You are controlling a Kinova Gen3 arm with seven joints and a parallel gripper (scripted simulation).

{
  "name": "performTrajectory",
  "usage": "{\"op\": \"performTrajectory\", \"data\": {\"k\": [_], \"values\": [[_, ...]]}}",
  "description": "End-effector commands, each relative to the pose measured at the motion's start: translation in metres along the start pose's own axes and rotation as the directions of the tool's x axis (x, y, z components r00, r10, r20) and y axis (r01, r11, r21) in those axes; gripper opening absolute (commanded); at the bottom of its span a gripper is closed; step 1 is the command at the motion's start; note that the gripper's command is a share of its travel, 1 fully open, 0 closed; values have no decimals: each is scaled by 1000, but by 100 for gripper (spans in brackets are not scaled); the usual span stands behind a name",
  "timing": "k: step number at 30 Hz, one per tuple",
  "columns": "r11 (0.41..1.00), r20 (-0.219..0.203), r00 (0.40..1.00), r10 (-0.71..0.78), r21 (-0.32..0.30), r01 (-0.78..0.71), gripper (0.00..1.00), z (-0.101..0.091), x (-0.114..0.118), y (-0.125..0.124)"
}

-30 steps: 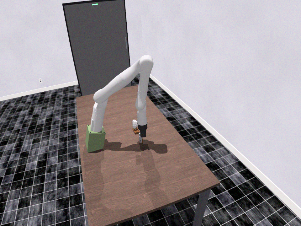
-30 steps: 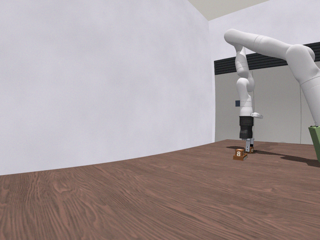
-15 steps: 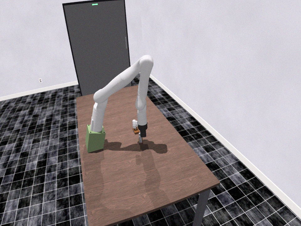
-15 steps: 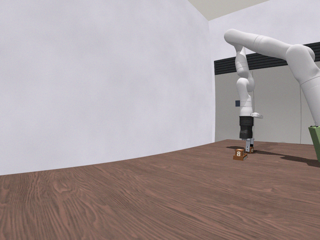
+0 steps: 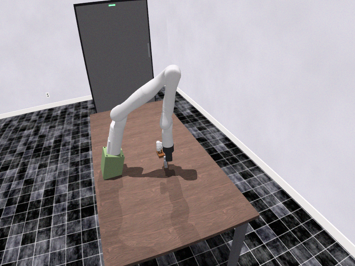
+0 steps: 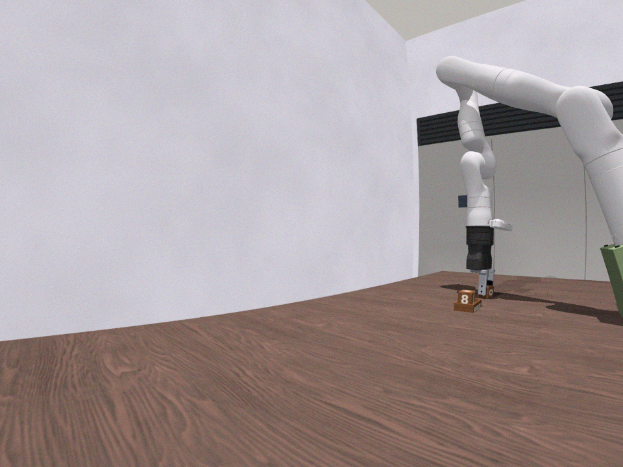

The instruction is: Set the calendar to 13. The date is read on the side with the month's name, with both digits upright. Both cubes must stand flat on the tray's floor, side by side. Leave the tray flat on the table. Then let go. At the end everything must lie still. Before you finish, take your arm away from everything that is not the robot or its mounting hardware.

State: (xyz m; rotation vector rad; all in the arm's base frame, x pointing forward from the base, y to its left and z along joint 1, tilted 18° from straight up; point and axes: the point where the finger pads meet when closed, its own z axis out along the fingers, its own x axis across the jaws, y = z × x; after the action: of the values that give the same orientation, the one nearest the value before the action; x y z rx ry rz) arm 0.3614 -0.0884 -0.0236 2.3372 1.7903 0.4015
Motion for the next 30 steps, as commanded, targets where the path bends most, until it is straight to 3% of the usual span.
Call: {"op": "performTrajectory", "data": {"k": [1,16,17,19,23,27,28,30], "values": [[1000,0,1000,0,-1,0,60,0,0,0],[1000,0,1000,0,-1,0,60,0,0,0],[1000,0,1000,0,-1,0,66,0,0,0],[1000,0,1000,0,-1,0,66,0,0,0],[1000,0,1000,0,-1,0,78,0,0,0],[1000,0,1000,0,-1,0,78,0,0,0],[1000,0,1000,0,-1,0,84,0,0,0],[1000,0,1000,0,-1,0,84,0,0,0]]}}
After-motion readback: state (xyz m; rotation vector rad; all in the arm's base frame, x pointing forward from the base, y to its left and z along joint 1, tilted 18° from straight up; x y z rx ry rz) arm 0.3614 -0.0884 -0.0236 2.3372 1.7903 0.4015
